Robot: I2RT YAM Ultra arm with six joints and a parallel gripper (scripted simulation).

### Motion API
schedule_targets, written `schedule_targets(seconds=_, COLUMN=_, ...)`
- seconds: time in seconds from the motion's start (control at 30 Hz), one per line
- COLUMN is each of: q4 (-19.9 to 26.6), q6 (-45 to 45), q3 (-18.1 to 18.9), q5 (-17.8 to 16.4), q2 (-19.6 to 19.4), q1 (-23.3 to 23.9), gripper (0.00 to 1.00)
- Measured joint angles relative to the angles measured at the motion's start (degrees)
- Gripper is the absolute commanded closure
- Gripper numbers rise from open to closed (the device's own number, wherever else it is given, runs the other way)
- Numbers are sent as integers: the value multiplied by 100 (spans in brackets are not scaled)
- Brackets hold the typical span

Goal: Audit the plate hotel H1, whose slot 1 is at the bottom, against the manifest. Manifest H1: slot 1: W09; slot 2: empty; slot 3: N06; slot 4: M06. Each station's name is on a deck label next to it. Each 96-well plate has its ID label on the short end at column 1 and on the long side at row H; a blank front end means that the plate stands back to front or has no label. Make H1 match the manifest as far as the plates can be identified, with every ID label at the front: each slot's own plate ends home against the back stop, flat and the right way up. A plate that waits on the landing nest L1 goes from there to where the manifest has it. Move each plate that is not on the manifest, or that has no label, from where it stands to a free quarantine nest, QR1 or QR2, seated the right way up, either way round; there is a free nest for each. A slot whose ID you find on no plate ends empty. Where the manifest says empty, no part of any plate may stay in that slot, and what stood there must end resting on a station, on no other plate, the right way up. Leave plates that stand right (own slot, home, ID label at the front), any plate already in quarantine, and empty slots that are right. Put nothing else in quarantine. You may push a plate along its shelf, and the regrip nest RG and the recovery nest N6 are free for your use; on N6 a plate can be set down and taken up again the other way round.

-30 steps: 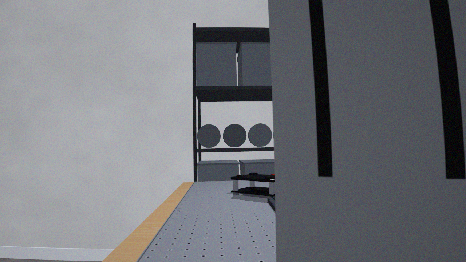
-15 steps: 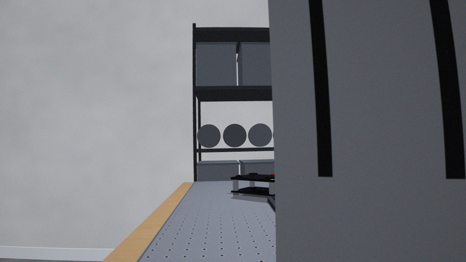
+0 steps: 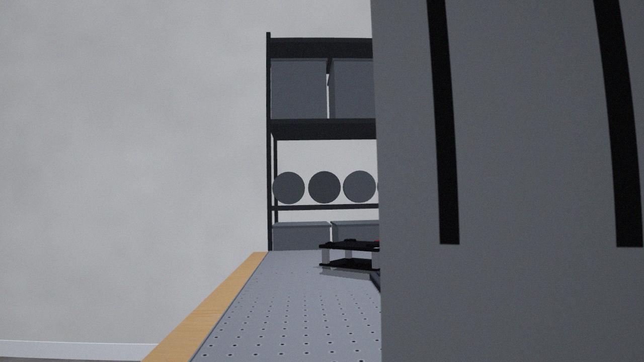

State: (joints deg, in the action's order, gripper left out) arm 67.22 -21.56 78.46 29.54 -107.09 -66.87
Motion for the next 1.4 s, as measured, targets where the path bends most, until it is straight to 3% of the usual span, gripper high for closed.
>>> schedule_targets(seconds=0.67, q4=11, q6=-756, q3=-367, q5=35, q2=822, q1=826, gripper=15)
schedule_targets(seconds=1.4, q4=26, q6=-1060, q3=-404, q5=26, q2=1541, q1=1910, gripper=15)
